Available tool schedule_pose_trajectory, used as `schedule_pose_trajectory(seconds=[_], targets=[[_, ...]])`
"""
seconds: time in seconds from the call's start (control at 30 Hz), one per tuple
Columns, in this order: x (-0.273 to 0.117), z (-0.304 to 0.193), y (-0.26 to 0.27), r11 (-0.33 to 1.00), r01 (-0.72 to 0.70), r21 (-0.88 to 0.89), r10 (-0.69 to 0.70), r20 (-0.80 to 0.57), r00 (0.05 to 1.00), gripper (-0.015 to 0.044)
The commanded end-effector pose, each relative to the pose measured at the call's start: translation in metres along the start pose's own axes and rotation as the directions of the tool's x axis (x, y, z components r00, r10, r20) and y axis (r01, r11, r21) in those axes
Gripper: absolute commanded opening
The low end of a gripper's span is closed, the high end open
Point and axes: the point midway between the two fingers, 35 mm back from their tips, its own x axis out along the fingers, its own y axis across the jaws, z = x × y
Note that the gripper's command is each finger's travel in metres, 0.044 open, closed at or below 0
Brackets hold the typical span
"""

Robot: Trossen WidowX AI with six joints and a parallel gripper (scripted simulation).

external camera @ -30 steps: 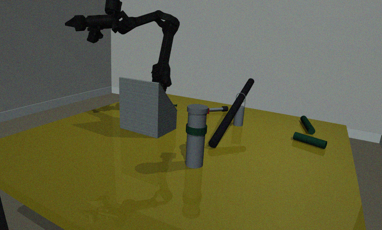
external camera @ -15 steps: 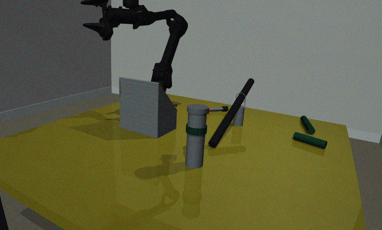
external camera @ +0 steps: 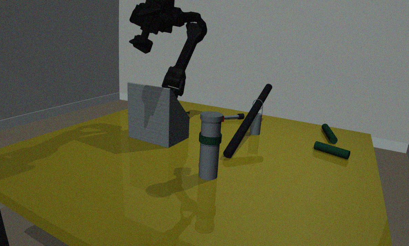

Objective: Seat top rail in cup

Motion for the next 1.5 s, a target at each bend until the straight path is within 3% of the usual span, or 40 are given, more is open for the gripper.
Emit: schedule_pose_trajectory(seconds=[0.0,0.23,0.43,0.7,0.97,1.37,1.47], targets=[[-0.015,-0.077,0.003,0.920,-0.068,-0.385,-0.036,-0.256,0.966,0.0440],[-0.047,-0.159,-0.009,0.693,-0.273,-0.668,-0.137,-0.493,0.859,0.0440],[-0.090,-0.224,-0.030,0.401,-0.551,-0.732,-0.260,-0.668,0.697,0.0440],[-0.157,-0.286,-0.062,0.041,-0.877,-0.479,-0.418,-0.805,0.420,0.0440],[-0.225,-0.321,-0.093,-0.173,-0.983,-0.061,-0.538,-0.830,0.146,0.0440],[-0.227,-0.321,-0.093,-0.178,-0.983,-0.048,-0.541,-0.830,0.138,0.0440],[-0.220,-0.320,-0.092,-0.230,-0.973,-0.013,-0.544,-0.827,0.139,0.0440]])
